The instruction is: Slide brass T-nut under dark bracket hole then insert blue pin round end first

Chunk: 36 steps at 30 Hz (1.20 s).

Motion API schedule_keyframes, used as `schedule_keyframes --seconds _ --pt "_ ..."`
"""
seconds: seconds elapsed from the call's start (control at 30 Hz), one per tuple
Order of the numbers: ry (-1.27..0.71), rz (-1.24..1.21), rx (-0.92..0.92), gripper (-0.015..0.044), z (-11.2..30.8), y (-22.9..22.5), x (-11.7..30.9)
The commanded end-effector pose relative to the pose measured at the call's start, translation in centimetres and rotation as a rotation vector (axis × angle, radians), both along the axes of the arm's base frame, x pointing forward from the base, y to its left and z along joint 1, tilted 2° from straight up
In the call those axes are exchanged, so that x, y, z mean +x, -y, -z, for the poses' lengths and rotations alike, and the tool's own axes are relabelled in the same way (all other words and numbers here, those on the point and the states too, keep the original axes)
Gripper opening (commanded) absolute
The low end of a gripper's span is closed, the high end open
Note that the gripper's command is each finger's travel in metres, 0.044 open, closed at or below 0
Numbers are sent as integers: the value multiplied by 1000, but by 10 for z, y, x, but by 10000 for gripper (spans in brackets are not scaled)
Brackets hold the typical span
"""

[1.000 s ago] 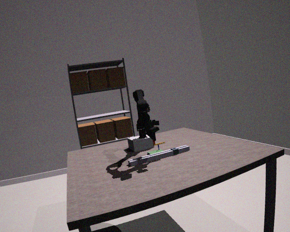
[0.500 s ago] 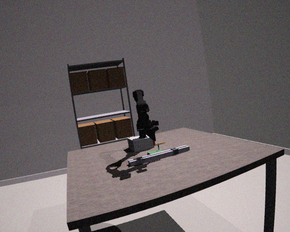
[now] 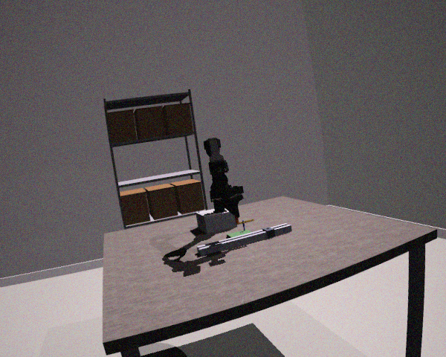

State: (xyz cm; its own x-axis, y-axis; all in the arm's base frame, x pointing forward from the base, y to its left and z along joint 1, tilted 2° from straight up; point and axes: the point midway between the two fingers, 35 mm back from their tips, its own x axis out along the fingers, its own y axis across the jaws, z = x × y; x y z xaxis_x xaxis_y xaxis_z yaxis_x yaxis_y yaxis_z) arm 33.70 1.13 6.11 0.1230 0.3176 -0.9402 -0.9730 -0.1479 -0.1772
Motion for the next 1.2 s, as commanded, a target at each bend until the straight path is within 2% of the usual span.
schedule_keyframes --seconds 0.0,1.17 --pt "21 -2 5 -150 -2 0 0" --pt "134 4 27 -150 2 2 -5"
